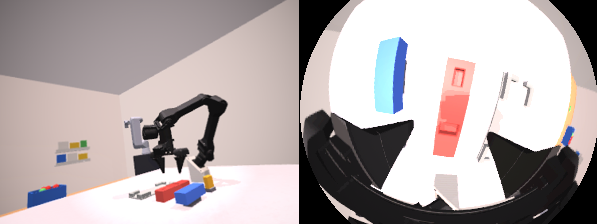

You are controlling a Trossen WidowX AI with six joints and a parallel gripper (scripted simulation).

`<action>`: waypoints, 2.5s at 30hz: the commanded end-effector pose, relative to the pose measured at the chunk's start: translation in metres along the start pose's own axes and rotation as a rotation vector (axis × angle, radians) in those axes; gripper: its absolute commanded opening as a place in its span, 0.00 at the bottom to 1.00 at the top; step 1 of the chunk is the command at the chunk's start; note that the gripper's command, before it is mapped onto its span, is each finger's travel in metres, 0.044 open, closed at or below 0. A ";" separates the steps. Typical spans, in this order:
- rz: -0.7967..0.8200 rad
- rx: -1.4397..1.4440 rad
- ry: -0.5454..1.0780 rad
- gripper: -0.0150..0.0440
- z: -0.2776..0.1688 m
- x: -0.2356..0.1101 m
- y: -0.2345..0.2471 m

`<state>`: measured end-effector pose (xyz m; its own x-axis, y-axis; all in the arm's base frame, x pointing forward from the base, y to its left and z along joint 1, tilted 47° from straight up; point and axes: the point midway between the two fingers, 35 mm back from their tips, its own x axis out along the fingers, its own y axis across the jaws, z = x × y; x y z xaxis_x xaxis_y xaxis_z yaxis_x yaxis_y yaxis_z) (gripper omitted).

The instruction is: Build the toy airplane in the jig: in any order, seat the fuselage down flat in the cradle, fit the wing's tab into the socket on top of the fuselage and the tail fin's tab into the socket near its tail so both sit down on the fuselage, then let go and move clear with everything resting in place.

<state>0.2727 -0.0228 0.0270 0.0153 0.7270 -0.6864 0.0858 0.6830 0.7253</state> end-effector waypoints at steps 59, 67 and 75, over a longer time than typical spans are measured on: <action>0.009 0.003 0.007 0.52 0.000 0.079 0.001; 0.003 0.004 0.005 0.25 0.004 0.063 0.000; -0.002 0.005 0.004 0.25 0.008 0.040 -0.002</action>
<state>0.2787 0.0122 -0.0083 0.0050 0.7300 -0.6834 0.0942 0.6801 0.7271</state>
